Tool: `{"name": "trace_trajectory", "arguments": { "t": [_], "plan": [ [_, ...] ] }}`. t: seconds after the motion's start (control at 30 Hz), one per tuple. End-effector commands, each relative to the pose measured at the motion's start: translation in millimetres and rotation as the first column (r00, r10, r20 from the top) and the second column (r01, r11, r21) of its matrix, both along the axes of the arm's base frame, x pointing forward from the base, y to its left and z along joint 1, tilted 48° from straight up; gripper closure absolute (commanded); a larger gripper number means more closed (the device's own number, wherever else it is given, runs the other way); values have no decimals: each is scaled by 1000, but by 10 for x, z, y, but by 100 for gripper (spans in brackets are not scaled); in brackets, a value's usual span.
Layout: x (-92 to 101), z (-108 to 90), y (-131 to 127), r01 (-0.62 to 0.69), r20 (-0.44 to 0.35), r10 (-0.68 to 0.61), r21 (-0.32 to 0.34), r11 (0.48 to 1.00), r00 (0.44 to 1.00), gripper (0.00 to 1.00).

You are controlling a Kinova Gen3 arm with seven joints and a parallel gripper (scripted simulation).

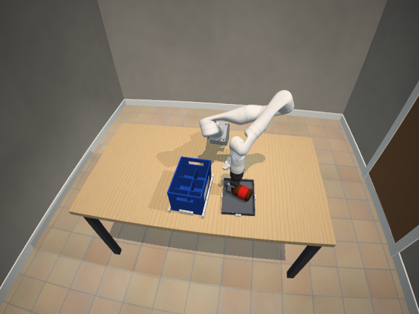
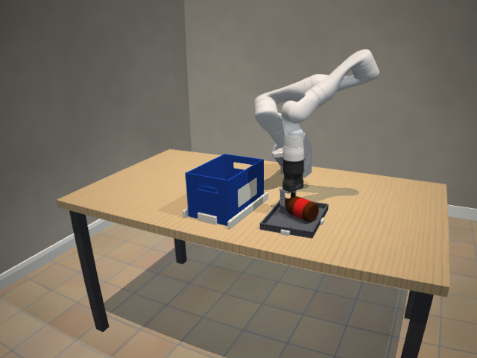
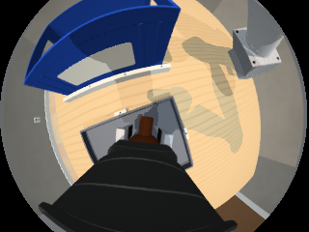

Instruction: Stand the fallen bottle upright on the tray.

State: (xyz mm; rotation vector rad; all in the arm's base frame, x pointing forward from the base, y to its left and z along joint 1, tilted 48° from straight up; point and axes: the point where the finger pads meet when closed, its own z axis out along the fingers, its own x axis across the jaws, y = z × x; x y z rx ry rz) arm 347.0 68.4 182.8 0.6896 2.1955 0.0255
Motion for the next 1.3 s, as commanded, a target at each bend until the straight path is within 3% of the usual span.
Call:
{"name": "trace_trajectory", "arguments": {
  "t": [0.0, 1.27],
  "plan": [
    [32, -21, -37, 2, 4, -2, -7, 1000, 1000, 0],
    [94, -75, -53, 2, 4, -2, -7, 1000, 1000, 0]
  ]
}}
